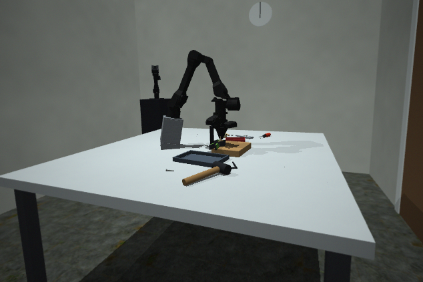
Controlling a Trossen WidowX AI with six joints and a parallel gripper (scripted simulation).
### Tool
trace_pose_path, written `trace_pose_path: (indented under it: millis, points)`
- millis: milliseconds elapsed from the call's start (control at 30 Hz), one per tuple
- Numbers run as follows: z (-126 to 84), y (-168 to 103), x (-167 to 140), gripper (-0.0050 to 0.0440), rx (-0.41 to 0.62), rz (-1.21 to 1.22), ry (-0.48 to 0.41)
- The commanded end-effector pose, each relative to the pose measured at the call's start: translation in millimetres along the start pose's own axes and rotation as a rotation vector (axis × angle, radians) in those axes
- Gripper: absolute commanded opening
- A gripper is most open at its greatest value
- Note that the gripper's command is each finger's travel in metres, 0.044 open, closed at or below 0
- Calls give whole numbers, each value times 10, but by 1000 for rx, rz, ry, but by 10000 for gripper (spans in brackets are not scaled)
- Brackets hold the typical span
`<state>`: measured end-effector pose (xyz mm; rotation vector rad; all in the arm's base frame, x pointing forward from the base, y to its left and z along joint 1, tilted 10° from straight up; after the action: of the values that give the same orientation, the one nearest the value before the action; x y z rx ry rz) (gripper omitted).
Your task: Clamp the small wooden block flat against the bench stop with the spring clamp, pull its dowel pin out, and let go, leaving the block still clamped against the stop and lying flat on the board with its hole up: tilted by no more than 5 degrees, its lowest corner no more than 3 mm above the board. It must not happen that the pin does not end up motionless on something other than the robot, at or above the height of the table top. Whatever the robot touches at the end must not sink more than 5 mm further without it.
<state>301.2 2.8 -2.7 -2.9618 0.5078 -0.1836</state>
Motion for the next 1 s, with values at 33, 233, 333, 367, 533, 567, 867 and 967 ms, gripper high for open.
trace_pose_path:
  millis: [33, 233, 333, 367, 533, 567, 867, 967]
  points:
    - [-13, -1, 4, 0, 0, 145, 1]
    - [-14, -1, 4, 0, 0, 236, 1]
    - [-16, -1, 4, 0, 0, 288, 1]
    - [-16, -1, 4, 0, 0, 293, 1]
    - [-17, -1, 4, 0, 0, 320, 1]
    - [-18, -1, 4, 0, 0, 320, 1]
    - [-20, -1, 4, 0, 0, 284, 1]
    - [-21, -1, 4, 0, 0, 241, 1]
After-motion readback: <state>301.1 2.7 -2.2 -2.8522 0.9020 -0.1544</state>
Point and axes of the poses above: the point midway between the two fingers, 35 mm back from their tips, its own z axis out along the fingers, its own x axis across the jaws, y = z × x, the point moved 3 cm from there along -z, back along the fingers, and after that the axes turned 5 degrees about -z, right-handed, at the moved point
